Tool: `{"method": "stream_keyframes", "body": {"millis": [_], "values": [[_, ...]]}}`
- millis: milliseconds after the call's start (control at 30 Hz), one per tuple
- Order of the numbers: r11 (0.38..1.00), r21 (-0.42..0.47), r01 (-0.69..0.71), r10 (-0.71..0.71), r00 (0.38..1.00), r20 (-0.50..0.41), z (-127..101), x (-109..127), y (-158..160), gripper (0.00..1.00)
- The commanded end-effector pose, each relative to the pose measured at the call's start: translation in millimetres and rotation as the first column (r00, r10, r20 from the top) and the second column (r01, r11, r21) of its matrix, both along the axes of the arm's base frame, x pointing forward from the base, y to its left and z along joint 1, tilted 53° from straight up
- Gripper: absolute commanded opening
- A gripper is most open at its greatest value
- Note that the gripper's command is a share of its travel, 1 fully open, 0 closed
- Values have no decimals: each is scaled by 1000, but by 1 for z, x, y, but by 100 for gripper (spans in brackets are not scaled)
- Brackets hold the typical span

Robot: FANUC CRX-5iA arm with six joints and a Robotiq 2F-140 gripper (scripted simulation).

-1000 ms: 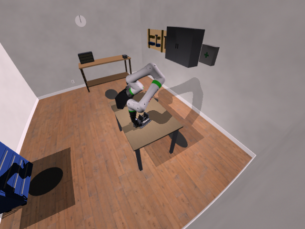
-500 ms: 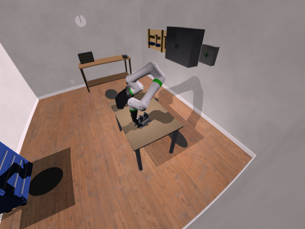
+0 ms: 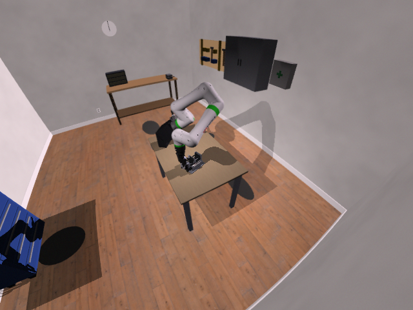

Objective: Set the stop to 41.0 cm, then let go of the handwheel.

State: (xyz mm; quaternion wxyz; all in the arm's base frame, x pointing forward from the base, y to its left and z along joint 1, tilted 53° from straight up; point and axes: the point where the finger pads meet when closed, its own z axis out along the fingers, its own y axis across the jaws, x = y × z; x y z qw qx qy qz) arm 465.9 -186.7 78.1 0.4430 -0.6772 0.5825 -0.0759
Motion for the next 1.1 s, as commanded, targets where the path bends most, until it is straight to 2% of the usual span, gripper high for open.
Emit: {"method": "stream_keyframes", "body": {"millis": [0,200,600,1067], "values": [[1000,0,0,0,1000,-1,-2,-9,-3,4],[1000,0,0,0,1000,-1,-5,-17,-4,4],[1000,0,0,0,1000,-1,-29,-35,1,4],[1000,0,0,0,1000,-1,-56,-25,18,4]]}}
